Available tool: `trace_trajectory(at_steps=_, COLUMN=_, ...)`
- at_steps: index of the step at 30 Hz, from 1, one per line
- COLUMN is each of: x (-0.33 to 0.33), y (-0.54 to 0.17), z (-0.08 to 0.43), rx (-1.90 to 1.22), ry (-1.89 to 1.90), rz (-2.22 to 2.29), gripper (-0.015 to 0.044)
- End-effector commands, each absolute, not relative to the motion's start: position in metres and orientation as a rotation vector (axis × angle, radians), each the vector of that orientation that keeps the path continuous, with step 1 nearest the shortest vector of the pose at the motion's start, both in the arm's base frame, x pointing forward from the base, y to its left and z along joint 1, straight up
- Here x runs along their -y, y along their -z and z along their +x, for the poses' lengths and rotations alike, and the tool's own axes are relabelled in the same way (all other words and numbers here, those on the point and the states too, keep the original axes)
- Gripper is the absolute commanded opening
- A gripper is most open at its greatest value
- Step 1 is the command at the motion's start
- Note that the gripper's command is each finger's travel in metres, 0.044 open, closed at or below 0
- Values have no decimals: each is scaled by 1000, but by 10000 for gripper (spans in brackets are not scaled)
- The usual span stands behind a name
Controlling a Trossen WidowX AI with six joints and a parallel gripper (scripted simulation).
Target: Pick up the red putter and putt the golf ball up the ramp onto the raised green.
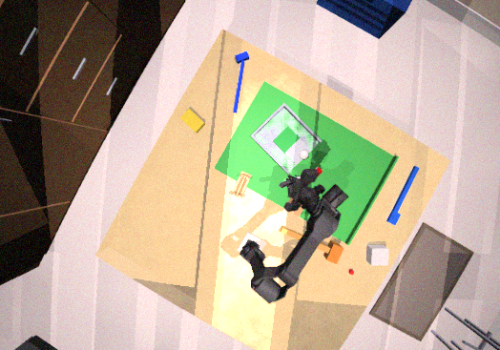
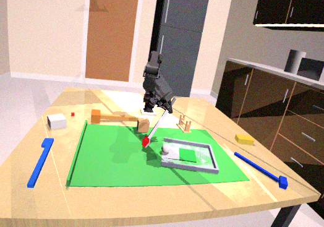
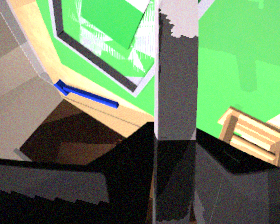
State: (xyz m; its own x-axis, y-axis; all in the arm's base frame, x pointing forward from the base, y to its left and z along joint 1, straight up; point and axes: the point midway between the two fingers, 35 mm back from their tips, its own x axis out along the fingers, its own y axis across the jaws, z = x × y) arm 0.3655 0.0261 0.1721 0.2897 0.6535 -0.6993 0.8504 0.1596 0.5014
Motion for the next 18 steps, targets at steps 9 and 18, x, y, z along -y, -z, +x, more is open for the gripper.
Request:
trace_trajectory(at_steps=9, x=-54, y=-221, z=372, rx=-1420, ry=241, rz=1561, gripper=0)
trace_trajectory(at_steps=18, x=-59, y=-225, z=372, rx=-1430, ry=240, rz=1564, gripper=0)
